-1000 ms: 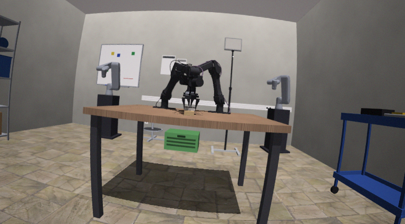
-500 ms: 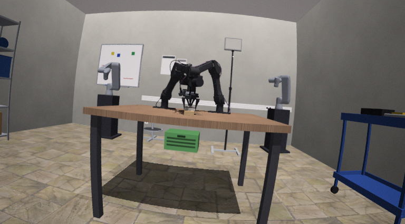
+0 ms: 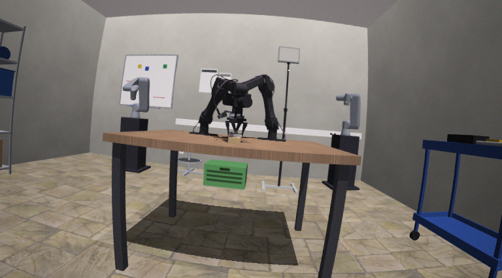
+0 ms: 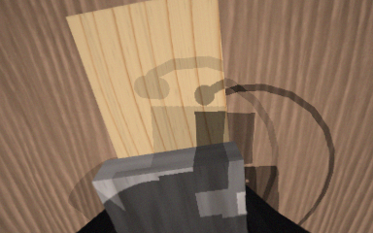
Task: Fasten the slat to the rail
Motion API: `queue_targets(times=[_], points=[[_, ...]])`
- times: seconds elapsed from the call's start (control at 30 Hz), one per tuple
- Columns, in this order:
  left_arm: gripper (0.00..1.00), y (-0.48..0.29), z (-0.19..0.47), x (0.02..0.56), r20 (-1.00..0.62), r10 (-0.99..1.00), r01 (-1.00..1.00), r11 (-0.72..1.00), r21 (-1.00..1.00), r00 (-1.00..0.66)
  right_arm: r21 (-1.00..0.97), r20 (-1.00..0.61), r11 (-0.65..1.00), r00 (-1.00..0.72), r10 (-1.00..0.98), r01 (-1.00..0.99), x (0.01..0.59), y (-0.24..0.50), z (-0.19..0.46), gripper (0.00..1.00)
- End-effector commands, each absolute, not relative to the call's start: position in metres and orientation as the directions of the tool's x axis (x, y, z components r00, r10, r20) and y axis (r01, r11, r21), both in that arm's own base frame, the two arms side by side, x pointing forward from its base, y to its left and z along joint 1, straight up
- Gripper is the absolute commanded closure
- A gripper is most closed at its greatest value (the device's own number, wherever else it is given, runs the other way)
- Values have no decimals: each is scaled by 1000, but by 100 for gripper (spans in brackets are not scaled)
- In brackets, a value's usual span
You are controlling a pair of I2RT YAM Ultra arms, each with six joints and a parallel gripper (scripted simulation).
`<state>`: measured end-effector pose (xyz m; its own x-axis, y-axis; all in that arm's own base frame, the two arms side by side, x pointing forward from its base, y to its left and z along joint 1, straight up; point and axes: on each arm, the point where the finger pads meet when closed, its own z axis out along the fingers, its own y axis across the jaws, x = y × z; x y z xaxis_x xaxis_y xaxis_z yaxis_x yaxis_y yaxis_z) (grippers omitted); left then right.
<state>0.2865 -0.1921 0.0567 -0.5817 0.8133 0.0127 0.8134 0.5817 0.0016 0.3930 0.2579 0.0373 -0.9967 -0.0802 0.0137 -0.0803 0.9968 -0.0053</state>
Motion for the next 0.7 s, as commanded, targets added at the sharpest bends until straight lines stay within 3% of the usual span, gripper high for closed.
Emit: queue_targets(times=[0.0, 0.3, 0.67], points=[[88, -196, 60, 286, -9, 914, 914, 405, 0, -405, 2, 0, 997, -997, -81, -81, 395, 259, 43, 28], [88, -196, 60, 286, -8, 998, 998, 61, 5, -61, 2, 0, 997, -997, -81, -81, 395, 259, 43, 28], [88, -196, 60, 286, -5, 957, 957, -291, 9, 291, 2, 0, 997, -997, -81, -81, 395, 259, 43, 28]])
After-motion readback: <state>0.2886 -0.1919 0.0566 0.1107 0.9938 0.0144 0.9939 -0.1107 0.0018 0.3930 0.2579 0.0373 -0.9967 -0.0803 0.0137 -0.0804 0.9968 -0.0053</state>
